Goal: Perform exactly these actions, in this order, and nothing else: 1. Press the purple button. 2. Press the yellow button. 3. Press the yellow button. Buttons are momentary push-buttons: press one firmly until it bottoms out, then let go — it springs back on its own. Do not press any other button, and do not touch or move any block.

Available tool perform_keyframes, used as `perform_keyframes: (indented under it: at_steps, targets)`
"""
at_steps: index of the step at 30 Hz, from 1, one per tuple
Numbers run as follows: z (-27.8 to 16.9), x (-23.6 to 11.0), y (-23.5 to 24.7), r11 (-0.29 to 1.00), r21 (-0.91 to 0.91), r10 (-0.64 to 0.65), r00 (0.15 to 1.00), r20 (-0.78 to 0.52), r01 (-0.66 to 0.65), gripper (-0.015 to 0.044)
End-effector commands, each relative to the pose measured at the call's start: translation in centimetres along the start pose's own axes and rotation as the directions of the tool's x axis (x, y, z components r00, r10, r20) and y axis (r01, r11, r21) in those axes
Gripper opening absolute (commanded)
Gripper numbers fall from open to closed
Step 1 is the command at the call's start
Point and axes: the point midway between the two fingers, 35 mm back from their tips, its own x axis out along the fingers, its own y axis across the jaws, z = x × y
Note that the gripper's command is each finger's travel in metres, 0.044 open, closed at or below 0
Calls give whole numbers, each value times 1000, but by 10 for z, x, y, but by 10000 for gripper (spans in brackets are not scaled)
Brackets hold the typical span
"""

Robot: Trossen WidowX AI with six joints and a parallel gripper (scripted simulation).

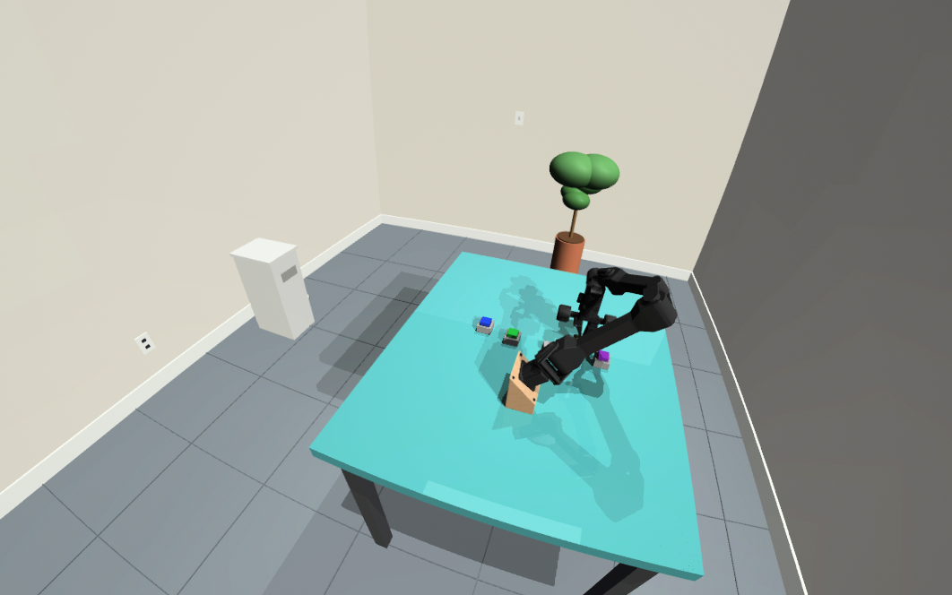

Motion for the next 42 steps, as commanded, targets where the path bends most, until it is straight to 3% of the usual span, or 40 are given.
perform_keyframes:
  at_steps: [1,3,8,29,42]
  targets:
    - [0,-10,0,1000,-1,0,1000,-1,0,20]
    - [0,-30,0,1000,-2,-2,1000,-3,2,20]
    - [0,-32,-1,1000,-3,-3,1000,-4,2,20]
    - [-1,0,-1,1000,-2,-4,1000,-3,4,20]
    - [-1,1,-1,1000,-2,-4,1000,-3,4,20]
